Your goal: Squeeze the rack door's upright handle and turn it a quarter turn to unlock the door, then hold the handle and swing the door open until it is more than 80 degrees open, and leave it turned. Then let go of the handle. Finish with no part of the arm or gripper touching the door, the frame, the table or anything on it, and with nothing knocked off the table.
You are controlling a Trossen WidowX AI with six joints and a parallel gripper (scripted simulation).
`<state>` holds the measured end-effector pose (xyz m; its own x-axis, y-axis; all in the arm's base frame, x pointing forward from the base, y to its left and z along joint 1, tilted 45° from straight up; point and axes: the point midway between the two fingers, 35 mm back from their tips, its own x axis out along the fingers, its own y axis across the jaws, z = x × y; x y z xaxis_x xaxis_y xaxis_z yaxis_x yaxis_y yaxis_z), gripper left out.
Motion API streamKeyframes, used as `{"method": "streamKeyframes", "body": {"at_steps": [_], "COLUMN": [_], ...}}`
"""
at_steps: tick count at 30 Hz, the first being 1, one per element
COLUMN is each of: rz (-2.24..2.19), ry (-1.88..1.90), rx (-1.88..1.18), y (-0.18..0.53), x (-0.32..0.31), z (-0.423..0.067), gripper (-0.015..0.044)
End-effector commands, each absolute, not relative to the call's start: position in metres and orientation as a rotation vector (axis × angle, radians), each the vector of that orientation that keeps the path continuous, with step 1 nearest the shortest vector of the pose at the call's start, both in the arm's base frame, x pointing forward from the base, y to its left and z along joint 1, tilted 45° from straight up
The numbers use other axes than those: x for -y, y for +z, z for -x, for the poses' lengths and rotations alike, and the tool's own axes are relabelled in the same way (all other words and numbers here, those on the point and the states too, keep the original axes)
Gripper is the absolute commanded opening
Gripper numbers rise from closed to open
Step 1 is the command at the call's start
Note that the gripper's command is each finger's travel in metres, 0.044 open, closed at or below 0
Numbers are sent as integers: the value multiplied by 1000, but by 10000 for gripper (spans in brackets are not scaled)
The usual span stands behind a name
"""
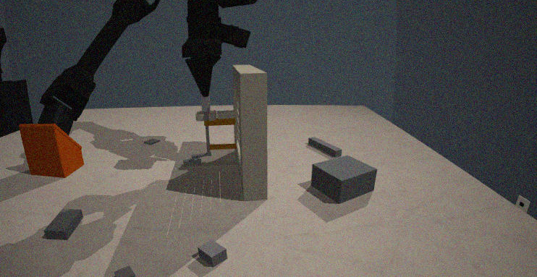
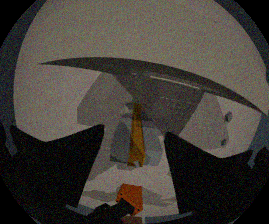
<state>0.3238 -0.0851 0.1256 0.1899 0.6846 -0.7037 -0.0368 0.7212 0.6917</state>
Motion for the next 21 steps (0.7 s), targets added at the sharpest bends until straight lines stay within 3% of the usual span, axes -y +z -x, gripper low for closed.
{"method": "streamKeyframes", "body": {"at_steps": [1,8,14,21], "rz": [-614,-614,-614,-614], "ry": [547,545,545,545], "rx": [-1309,-1326,-1326,-1326], "y": [121,115,115,115], "x": [82,76,76,76], "z": [-324,-326,-326,-326], "gripper": [281,281,123,77]}}
